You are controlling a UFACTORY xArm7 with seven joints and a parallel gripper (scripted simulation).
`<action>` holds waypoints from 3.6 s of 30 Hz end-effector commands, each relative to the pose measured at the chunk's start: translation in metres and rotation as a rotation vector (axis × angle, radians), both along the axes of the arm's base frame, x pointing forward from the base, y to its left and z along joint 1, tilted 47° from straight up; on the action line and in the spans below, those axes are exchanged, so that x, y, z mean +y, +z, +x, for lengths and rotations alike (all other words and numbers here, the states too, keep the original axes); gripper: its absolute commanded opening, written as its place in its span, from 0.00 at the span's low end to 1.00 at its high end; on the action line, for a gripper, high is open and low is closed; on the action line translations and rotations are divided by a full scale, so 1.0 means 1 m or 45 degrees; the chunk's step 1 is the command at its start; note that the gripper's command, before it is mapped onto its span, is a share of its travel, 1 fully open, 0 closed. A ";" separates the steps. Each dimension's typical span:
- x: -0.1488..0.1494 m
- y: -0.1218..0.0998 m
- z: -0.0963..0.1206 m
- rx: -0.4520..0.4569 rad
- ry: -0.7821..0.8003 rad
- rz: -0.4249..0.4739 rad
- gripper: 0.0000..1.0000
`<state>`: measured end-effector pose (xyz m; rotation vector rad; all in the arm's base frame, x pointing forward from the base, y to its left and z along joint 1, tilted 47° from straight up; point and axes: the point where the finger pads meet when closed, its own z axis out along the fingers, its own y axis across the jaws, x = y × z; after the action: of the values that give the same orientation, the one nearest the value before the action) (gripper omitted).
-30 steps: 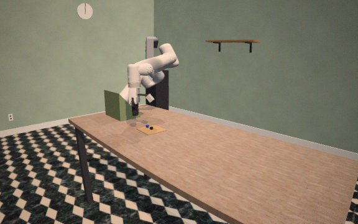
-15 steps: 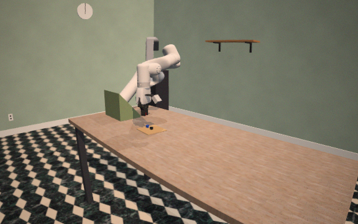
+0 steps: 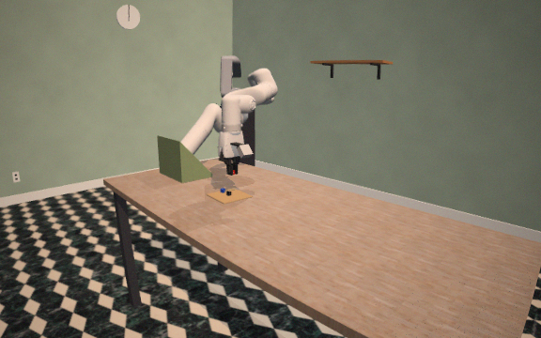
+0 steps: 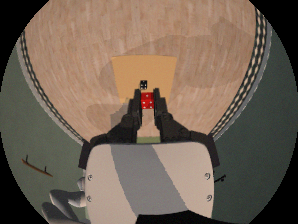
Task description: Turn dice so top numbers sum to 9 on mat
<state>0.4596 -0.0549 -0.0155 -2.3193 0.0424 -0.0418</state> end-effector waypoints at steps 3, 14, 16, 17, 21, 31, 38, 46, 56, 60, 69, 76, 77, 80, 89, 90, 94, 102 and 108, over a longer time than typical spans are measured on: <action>0.002 0.006 0.007 0.070 -0.057 -0.002 0.11; 0.002 0.006 0.007 0.070 -0.057 -0.002 0.11; 0.003 0.005 0.007 0.070 -0.057 -0.002 0.11; 0.004 0.005 0.007 0.070 -0.057 -0.002 0.11; 0.010 -0.001 0.007 0.070 -0.057 -0.002 0.11; 0.034 -0.024 0.009 0.070 -0.057 -0.002 0.11; 0.058 -0.046 0.010 0.070 -0.057 -0.002 0.11; 0.070 -0.057 0.011 0.070 -0.057 -0.002 0.11; 0.072 -0.059 0.011 0.070 -0.057 -0.002 0.11; 0.072 -0.059 0.011 0.070 -0.057 -0.002 0.11; 0.072 -0.059 0.011 0.070 -0.057 -0.002 0.11; 0.072 -0.059 0.011 0.070 -0.057 -0.002 0.11; 0.072 -0.059 0.011 0.070 -0.057 -0.002 0.11; 0.072 -0.059 0.011 0.070 -0.057 -0.002 0.11; 0.072 -0.059 0.011 0.070 -0.057 -0.002 0.11; 0.072 -0.059 0.011 0.070 -0.057 -0.002 0.11; 0.072 -0.059 0.012 0.070 -0.057 -0.002 0.11; 0.072 -0.059 0.013 0.070 -0.057 -0.002 0.11; 0.072 -0.059 0.013 0.070 -0.057 -0.002 0.11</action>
<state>0.4715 0.0198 -0.0756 -2.3183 0.1196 0.0043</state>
